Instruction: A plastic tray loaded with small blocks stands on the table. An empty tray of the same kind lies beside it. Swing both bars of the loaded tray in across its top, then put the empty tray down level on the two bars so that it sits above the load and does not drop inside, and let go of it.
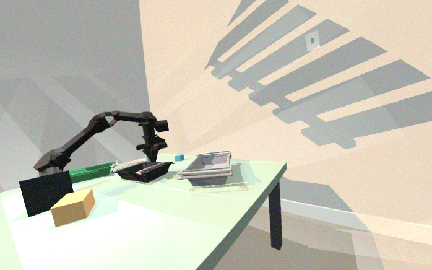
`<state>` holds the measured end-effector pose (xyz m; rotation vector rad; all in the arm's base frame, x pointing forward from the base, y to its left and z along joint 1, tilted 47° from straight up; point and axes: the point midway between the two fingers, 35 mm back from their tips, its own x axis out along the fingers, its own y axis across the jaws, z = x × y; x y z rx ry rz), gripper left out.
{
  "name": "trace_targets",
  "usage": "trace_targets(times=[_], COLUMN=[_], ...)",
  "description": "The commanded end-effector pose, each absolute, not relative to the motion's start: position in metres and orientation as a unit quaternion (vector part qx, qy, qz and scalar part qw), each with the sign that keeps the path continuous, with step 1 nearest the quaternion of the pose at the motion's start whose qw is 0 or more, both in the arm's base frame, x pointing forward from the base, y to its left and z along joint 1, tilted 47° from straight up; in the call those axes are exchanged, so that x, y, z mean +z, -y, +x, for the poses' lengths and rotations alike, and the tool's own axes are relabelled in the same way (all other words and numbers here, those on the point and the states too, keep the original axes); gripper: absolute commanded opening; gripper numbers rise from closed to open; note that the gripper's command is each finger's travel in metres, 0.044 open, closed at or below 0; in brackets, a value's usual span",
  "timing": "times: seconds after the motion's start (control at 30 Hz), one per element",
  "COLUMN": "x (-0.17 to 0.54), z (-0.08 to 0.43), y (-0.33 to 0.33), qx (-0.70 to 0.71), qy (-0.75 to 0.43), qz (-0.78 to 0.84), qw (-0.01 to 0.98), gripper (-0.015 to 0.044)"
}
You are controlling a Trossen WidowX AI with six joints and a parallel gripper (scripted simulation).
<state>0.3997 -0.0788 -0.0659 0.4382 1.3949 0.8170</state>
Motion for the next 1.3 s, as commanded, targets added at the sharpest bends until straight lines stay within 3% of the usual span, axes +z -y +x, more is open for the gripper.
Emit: trace_targets(times=[0.0,0.07,0.2,1.27], x=[-0.0660,-0.0660,-0.0660,-0.0659], z=[0.3999,0.3999,0.3999,0.3997], y=[0.0786,0.0786,0.0786,0.0788], qx=[0.362,0.362,0.362,0.362], qy=[-0.619,-0.619,-0.619,-0.619], qz=[0.195,0.195,0.195,0.194], qw=[0.669,0.669,0.669,0.669], gripper=[0.0082,0.0082,0.0000,0.0000])
